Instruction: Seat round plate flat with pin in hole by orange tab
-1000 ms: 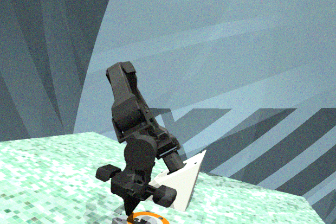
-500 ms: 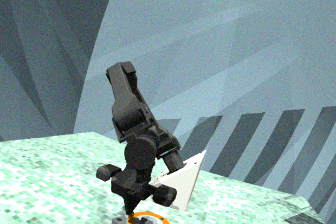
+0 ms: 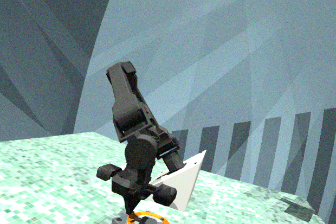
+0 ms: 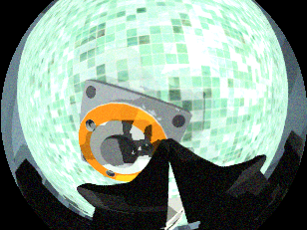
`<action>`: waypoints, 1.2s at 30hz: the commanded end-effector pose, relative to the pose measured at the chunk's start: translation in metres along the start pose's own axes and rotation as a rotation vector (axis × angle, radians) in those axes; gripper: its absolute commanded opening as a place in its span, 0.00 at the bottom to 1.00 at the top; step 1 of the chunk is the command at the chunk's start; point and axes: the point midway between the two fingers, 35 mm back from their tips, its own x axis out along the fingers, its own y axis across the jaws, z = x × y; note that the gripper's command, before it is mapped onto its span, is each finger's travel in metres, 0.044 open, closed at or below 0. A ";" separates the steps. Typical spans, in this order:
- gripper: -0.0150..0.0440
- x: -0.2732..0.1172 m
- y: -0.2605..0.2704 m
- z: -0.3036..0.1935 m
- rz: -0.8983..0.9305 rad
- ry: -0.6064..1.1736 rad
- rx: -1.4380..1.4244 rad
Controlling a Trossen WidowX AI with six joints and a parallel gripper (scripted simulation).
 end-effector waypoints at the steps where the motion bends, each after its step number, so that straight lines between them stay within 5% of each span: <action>1: 0.25 0.003 -0.001 -0.007 -0.008 0.018 -0.012; 36: 0.25 0.003 -0.002 -0.011 -0.008 0.019 -0.012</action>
